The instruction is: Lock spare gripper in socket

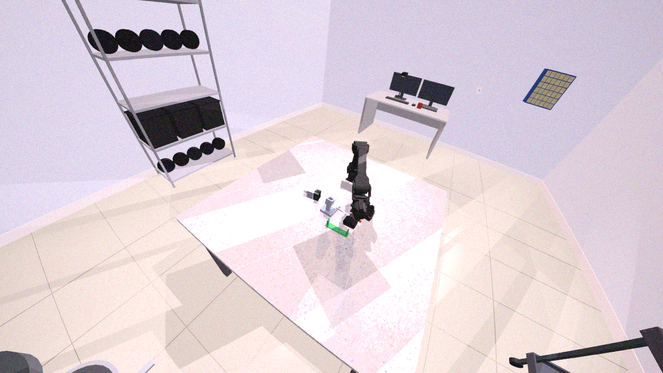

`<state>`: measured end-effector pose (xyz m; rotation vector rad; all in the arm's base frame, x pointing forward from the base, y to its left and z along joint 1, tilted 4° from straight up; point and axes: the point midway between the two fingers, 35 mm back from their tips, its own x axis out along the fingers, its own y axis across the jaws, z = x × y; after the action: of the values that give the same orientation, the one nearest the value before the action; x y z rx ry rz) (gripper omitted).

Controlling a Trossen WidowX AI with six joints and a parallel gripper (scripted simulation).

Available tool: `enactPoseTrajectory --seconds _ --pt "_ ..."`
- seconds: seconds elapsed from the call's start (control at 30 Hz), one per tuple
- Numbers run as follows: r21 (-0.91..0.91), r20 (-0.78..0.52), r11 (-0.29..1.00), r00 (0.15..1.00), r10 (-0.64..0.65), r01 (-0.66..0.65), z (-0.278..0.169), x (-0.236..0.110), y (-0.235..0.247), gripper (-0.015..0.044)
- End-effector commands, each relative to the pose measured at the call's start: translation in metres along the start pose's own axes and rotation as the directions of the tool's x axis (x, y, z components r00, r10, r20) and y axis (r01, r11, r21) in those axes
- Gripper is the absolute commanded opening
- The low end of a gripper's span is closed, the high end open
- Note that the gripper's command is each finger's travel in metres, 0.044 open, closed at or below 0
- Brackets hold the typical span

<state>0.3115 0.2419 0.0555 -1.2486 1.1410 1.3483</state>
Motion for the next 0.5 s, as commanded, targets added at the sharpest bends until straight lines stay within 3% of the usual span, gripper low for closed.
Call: enactPoseTrajectory --seconds 0.0,0.47 --pt "-0.017 0.0 1.0 1.0 -0.005 0.005 0.007 -0.003 -0.011 0.0" --pt "-0.044 -0.001 0.999 1.0 0.0 0.0 0.021 -0.002 -0.033 0.0"
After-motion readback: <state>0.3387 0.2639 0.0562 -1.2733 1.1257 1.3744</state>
